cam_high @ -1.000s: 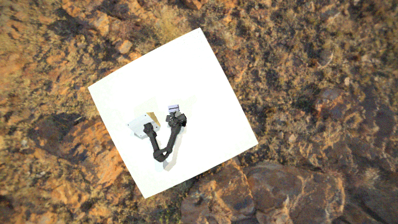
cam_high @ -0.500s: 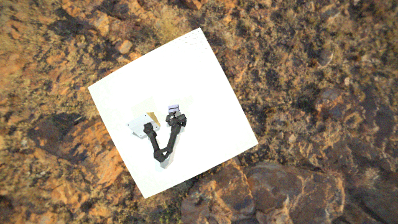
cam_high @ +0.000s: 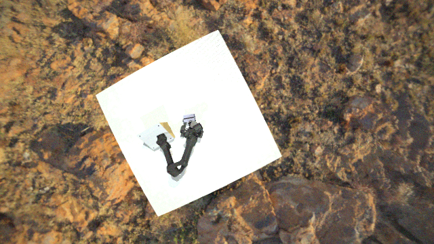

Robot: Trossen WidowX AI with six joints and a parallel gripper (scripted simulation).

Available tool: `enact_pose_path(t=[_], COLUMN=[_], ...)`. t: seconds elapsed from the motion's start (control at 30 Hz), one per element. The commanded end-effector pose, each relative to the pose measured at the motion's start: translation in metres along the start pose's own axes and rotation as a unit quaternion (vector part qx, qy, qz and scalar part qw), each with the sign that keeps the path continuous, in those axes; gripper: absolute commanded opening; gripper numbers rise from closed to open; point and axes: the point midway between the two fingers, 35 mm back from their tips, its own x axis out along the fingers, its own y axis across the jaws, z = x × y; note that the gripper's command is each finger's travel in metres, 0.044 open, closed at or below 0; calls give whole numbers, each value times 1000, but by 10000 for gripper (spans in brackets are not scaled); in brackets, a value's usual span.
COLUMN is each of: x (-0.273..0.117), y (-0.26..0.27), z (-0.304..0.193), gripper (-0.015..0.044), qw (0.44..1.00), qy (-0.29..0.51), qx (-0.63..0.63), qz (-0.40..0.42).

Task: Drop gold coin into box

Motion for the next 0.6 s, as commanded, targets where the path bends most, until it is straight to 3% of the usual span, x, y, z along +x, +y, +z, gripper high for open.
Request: enact_pose_path(t=[0.0,0.57], x=[-12,-54], y=[-2,-2], z=[2,2], gripper=[0,0], qw=[1000,1000], qy=[-4,-5], qx=[4,4], qz=[-1,0])
